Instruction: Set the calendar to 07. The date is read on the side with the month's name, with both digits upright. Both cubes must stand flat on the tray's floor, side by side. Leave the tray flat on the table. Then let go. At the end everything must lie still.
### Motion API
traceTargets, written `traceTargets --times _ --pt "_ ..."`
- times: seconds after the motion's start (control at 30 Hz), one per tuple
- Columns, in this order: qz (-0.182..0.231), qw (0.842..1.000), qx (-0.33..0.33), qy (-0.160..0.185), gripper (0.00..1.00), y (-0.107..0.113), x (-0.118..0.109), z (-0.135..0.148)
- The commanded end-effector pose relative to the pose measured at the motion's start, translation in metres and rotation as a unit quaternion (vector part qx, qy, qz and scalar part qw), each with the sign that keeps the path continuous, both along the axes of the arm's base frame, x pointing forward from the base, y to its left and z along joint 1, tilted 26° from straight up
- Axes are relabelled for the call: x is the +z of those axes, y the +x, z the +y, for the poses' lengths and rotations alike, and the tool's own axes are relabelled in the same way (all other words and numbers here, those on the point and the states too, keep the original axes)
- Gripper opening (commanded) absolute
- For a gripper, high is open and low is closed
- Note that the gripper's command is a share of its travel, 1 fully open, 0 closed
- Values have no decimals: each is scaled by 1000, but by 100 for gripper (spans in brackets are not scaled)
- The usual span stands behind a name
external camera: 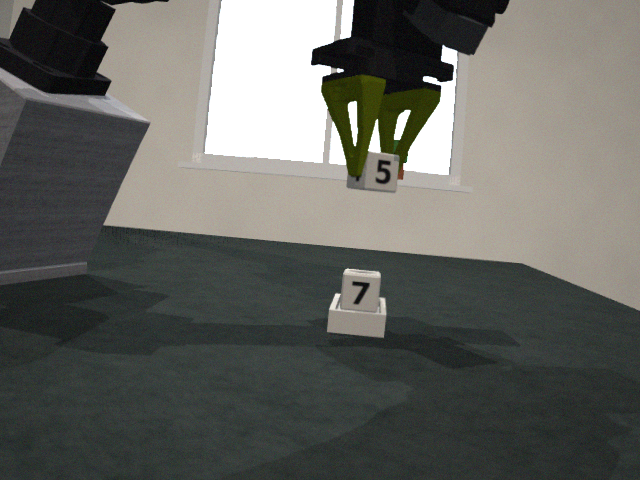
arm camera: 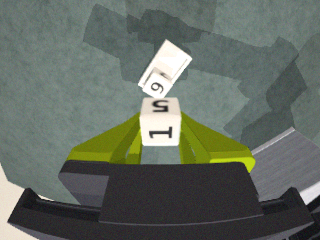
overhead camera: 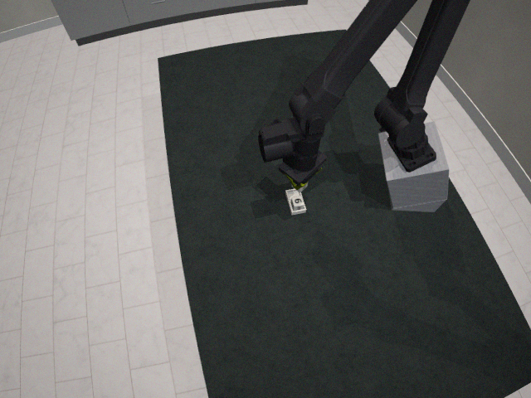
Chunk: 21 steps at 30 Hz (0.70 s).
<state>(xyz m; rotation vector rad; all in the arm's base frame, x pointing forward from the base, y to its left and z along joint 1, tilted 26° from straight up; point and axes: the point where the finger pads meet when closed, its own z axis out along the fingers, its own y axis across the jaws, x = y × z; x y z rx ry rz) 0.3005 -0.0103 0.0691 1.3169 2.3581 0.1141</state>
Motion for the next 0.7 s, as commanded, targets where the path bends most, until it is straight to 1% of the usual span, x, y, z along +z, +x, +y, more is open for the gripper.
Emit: traceTargets --times 0.0,0.03,0.1,0.13,0.17,0.23,0.27,0.3,0.43,0.53,0.67 --pt "-14 995 88 -35 26 23 19 8" --pt "-13 995 92 -37 26 23 19 8" --pt "-7 990 131 -55 26 24 18 12" --pt "-7 990 133 -56 26 24 18 12" --pt "-3 985 159 -68 26 24 17 14" --pt "-3 985 159 -68 26 24 17 14" --pt "0 982 174 -76 26 24 17 16" --pt "4 975 205 -91 26 25 16 19" --pt "13 959 259 -116 26 25 15 24" --pt "19 943 303 -137 26 26 15 28" --pt "28 918 360 -164 26 26 13 34"
